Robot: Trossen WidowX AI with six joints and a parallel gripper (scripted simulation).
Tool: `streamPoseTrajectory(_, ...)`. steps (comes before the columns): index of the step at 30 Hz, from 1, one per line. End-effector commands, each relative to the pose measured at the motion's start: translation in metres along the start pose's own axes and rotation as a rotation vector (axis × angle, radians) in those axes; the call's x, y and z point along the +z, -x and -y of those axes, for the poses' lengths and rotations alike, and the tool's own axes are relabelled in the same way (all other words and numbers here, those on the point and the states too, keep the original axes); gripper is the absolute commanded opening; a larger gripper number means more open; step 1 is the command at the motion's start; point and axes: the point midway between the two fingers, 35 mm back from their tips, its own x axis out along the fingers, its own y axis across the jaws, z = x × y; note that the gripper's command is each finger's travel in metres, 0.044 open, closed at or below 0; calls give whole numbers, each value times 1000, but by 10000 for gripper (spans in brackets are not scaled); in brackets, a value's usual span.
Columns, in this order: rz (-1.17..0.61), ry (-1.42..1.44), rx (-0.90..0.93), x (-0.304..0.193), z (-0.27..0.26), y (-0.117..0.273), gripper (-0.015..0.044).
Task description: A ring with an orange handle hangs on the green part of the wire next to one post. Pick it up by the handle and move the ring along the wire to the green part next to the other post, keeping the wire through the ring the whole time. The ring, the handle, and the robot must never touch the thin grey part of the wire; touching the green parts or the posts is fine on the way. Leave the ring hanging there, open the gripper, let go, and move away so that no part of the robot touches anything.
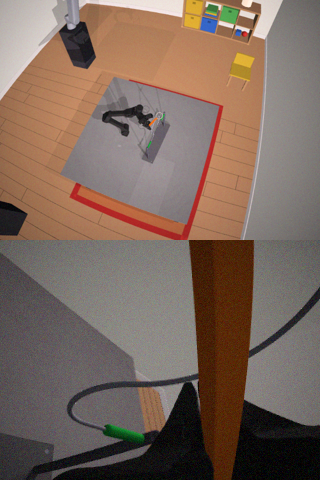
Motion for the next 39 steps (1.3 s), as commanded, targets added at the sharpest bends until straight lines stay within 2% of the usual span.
streamPoseTrajectory(1,4,43,-32,-2,4,1,-150)
streamPoseTrajectory(39,51,455,-266,3,23,2,-150)
